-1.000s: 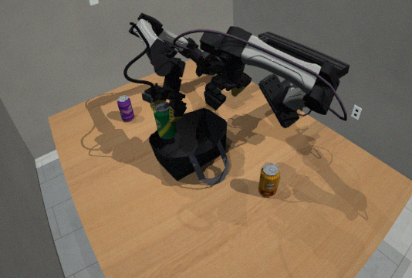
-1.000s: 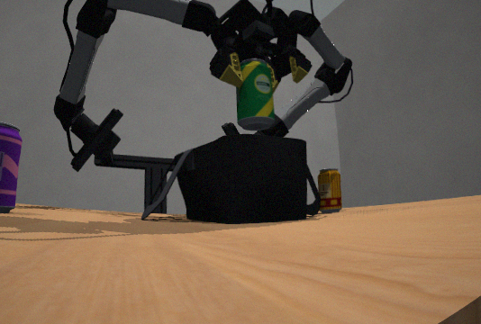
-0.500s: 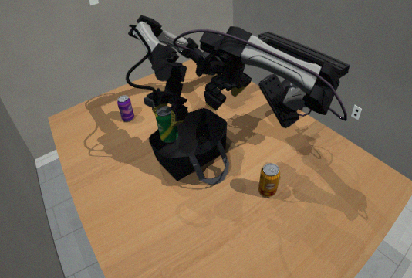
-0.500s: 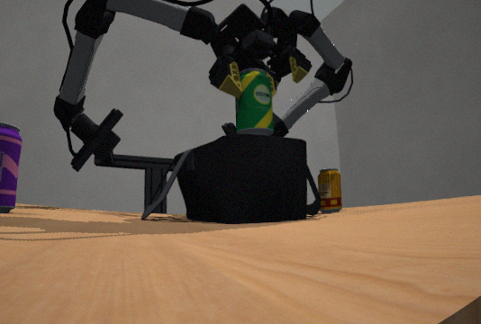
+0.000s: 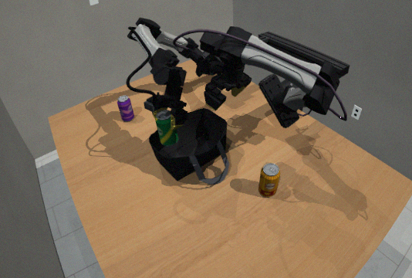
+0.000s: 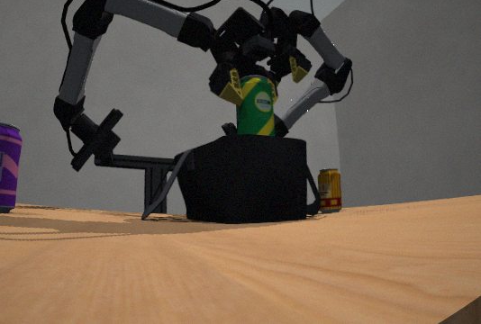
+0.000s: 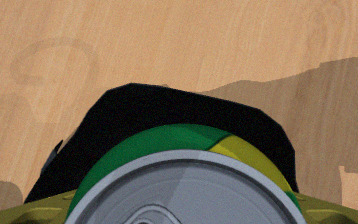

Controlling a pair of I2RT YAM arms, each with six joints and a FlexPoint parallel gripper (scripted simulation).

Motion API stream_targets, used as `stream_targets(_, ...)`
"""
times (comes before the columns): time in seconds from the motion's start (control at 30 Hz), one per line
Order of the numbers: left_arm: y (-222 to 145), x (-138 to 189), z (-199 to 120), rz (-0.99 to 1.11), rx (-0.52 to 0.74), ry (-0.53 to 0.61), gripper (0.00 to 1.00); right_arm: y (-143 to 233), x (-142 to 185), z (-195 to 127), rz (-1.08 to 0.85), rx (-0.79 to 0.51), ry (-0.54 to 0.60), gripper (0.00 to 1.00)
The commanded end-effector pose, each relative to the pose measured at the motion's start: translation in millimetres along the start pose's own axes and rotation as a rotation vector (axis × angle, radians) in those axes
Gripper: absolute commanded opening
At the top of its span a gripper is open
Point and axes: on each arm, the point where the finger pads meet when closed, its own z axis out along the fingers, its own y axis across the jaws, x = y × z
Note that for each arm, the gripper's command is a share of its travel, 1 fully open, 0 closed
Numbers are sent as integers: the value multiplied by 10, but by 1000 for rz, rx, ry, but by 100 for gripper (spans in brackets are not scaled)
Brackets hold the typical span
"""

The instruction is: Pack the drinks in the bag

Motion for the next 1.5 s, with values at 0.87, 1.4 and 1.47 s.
stream_targets(0.87,6,-31,-108,-14,-1,-32,100,26,-86,148,53,-27,-75,67)
stream_targets(1.4,6,-31,-108,-14,-1,-32,100,10,25,381,56,-21,-73,67)
stream_targets(1.47,6,-31,-108,-14,-1,-32,100,12,-47,310,63,-25,-85,67)
